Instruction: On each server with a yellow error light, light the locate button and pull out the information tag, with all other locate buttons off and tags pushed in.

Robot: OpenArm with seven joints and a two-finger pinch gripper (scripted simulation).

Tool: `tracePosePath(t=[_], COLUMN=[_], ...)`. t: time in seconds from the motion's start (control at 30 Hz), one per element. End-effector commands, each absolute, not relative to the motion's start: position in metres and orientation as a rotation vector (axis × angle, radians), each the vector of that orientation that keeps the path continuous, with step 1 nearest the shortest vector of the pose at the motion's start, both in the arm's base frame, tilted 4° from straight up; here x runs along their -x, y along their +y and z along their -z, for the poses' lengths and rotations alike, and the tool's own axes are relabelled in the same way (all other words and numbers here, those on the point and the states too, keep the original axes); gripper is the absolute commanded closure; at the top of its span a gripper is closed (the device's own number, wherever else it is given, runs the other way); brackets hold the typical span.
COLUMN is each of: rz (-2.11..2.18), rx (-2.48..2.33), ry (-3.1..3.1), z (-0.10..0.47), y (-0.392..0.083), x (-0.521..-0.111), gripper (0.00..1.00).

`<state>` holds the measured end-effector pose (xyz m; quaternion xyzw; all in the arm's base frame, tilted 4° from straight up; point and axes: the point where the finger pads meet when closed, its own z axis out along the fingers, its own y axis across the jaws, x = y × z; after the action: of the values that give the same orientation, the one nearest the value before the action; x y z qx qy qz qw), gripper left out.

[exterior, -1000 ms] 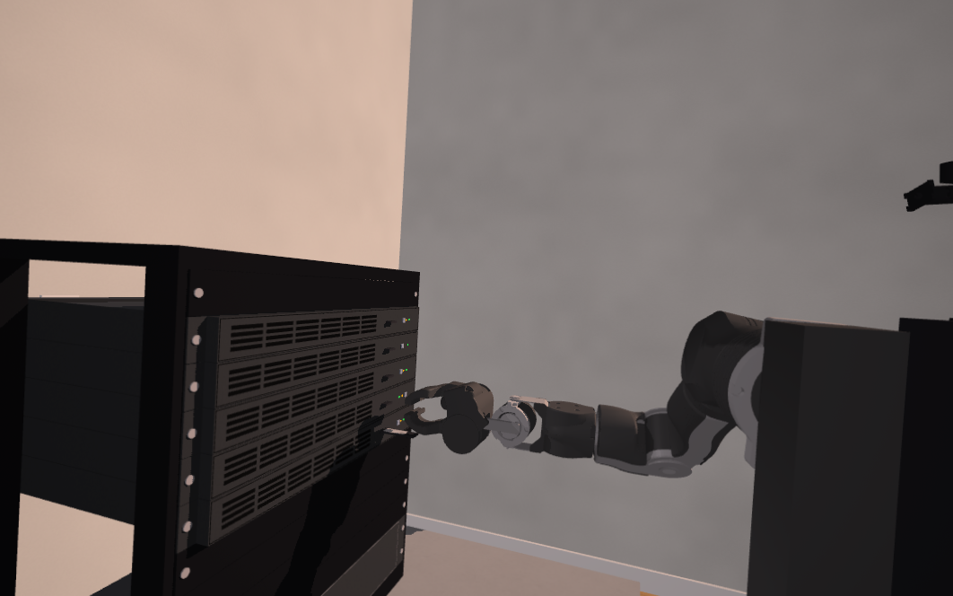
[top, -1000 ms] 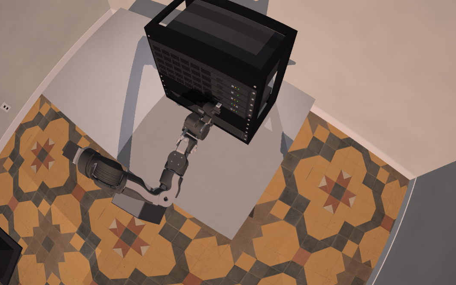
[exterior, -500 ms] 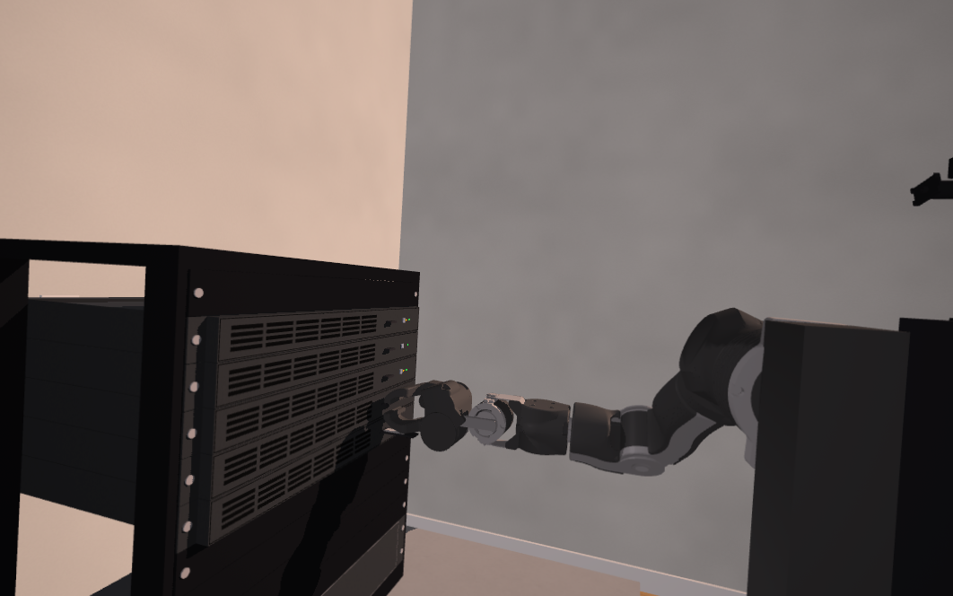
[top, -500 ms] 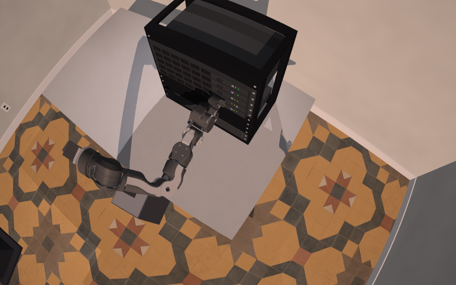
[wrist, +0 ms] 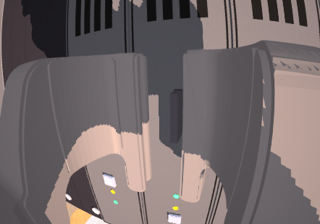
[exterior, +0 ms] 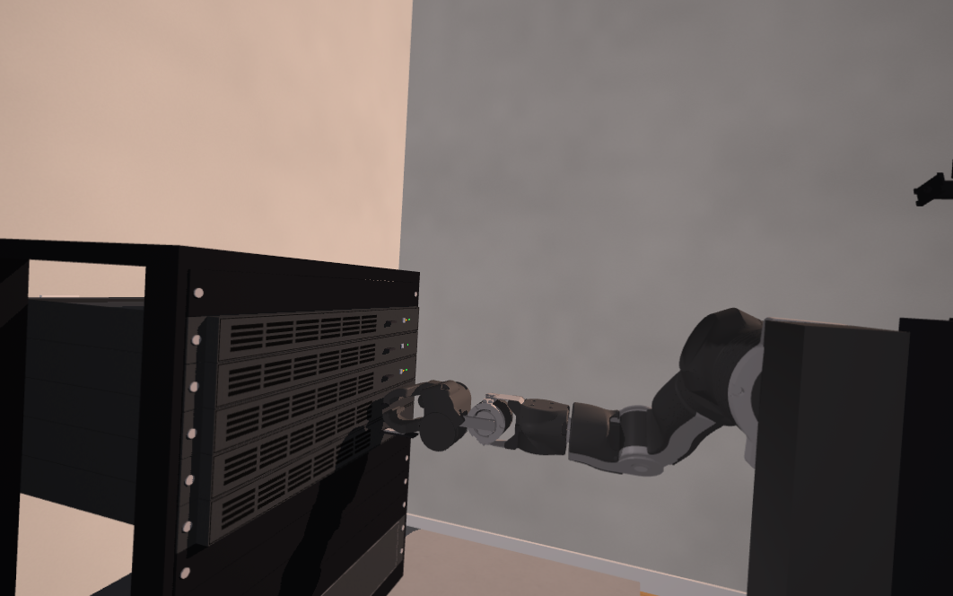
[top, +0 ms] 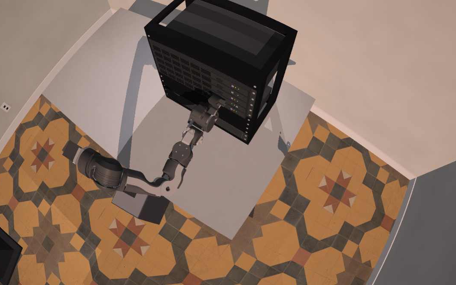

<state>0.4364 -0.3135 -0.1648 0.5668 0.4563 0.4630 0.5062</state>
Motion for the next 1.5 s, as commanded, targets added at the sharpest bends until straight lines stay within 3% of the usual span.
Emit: tracePosePath(t=[0.0, 1.47], rz=[-1.122, -1.122], rx=[-1.363, -1.363], ry=[1.101, 1.101], z=[0.1646, 0.1642], y=[-0.3119, -0.3097], x=[-0.4371, -0.4383], gripper=[0.9, 0.9])
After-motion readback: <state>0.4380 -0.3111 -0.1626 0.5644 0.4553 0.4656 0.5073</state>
